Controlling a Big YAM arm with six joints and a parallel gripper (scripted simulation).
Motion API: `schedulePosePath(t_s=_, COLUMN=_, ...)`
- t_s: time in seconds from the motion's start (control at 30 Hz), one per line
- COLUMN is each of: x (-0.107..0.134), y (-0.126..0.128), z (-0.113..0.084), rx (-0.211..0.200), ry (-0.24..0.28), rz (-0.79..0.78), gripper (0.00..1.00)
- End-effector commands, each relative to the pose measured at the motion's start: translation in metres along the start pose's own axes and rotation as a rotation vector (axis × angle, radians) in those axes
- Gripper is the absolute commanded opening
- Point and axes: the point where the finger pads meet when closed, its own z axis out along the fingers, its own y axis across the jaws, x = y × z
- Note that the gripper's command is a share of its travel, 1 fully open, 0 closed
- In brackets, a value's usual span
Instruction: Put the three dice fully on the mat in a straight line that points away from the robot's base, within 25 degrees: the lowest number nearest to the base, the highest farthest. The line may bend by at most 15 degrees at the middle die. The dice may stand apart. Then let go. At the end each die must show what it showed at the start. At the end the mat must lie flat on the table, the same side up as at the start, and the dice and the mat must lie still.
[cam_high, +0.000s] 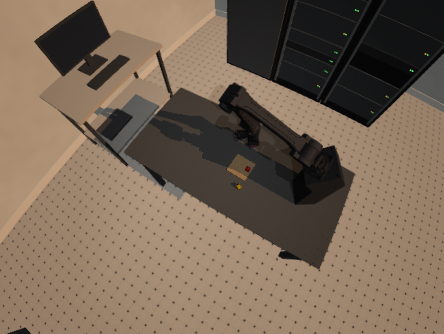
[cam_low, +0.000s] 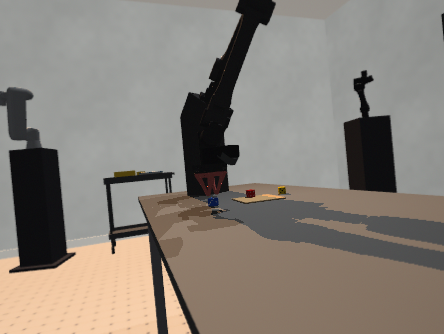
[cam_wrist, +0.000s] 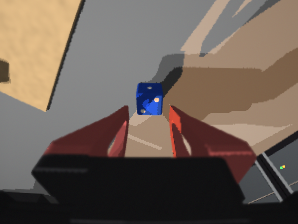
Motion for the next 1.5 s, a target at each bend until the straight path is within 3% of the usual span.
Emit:
schedulePosePath(t_s=0.0, x=-0.015, y=0.000, z=-0.002, rx=0.004, ry=-0.013, rz=-0.010, gripper=0.39)
schedulePosePath(t_s=0.73, x=-0.014, y=0.000, z=-0.001, rx=0.004, ry=-0.012, rz=-0.009, gripper=0.39)
schedulePosePath(t_s=0.87, x=-0.005, y=0.004, z=0.007, rx=-0.005, ry=-0.001, rz=0.000, gripper=0.39)
schedulePosePath(t_s=1.47, x=-0.006, y=0.003, z=0.031, rx=0.001, ry=-0.007, rz=-0.004, gripper=0.39)
